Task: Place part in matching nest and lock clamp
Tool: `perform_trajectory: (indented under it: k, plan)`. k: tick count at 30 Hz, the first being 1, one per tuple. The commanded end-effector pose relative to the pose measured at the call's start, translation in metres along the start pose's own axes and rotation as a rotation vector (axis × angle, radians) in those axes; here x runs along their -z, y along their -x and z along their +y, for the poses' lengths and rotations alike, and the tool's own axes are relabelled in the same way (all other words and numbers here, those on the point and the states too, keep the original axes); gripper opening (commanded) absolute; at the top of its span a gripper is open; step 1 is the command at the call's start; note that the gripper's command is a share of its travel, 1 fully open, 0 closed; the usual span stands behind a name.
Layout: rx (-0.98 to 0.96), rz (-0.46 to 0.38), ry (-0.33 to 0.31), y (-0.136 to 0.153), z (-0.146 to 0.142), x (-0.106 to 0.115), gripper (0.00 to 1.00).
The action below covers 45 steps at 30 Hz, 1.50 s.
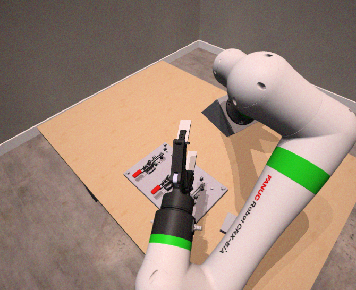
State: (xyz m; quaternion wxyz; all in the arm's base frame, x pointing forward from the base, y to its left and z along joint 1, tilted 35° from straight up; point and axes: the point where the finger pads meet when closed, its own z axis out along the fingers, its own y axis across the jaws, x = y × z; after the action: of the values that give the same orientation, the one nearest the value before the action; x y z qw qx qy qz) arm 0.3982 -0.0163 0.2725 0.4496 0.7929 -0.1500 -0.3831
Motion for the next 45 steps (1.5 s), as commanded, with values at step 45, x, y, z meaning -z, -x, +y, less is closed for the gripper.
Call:
perform_trajectory:
  k: [45]
  plan:
    - [0.636, 0.168, -0.880, -0.030, -0.080, -0.113, 1.00]
